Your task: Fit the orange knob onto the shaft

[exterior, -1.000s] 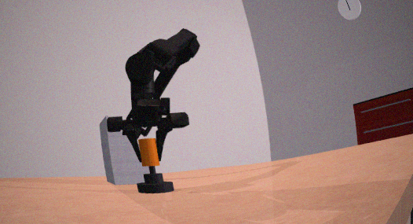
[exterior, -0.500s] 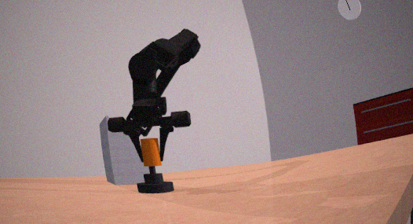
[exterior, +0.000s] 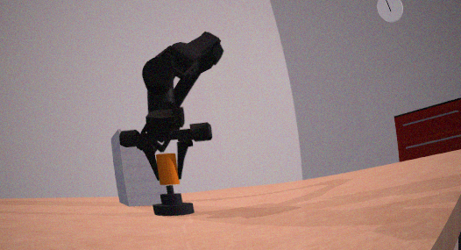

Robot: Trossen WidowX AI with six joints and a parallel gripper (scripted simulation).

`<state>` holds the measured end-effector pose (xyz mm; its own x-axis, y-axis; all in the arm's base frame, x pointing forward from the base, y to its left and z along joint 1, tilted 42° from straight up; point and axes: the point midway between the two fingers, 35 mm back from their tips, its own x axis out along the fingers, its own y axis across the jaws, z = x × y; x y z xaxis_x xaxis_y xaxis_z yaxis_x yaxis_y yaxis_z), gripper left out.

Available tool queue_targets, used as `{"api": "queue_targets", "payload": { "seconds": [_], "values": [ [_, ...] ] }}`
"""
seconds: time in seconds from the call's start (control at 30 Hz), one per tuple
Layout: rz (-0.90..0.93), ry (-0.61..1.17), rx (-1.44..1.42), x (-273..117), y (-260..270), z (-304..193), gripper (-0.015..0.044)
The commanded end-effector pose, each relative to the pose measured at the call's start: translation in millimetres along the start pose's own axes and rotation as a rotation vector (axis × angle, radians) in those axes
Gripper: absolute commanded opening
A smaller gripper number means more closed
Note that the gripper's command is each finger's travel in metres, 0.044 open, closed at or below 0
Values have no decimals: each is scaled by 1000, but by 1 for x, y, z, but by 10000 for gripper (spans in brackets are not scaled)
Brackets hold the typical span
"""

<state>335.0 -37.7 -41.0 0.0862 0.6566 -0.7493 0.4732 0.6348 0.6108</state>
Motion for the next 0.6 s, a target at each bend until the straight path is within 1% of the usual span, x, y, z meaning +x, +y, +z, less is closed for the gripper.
{"api": "queue_targets", "payload": {
  "seconds": [0.0, 0.13, 0.57],
  "values": [
    [2, -4, 73, -2, -1, 1, 0],
    [2, -4, 196, -2, -3, -1, 0],
    [2, -3, 197, -3, -4, -5, 0]
  ]
}}
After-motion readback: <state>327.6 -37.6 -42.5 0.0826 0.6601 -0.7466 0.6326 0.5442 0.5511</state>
